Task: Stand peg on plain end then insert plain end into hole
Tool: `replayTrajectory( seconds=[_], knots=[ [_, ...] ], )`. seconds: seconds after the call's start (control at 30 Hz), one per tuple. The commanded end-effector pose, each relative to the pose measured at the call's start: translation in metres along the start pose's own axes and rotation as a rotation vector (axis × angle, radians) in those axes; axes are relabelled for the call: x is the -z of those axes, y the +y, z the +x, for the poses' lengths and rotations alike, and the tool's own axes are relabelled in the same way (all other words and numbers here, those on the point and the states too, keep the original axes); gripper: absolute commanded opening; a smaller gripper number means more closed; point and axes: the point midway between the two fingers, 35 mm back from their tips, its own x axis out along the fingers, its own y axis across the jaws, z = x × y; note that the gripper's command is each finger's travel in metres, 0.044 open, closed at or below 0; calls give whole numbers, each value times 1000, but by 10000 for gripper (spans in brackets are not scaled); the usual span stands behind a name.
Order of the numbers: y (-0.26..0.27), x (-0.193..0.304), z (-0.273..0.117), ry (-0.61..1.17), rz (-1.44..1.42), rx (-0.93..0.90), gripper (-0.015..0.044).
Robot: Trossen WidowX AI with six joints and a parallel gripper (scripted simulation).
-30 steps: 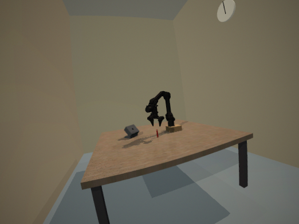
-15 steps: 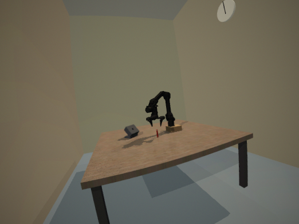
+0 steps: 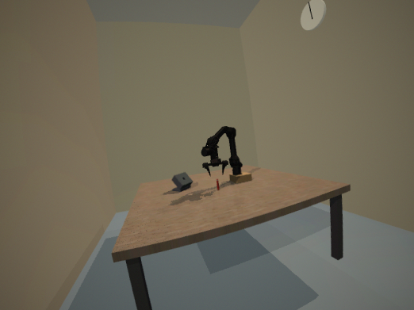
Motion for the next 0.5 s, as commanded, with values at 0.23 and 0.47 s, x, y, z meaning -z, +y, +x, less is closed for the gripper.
replayTrajectory(
  seconds=[0.23,0.47],
  knots=[
    [0,0,2,-4,-252,-3,440],
    [0,-1,3,-4,-427,-2,440]
  ],
)
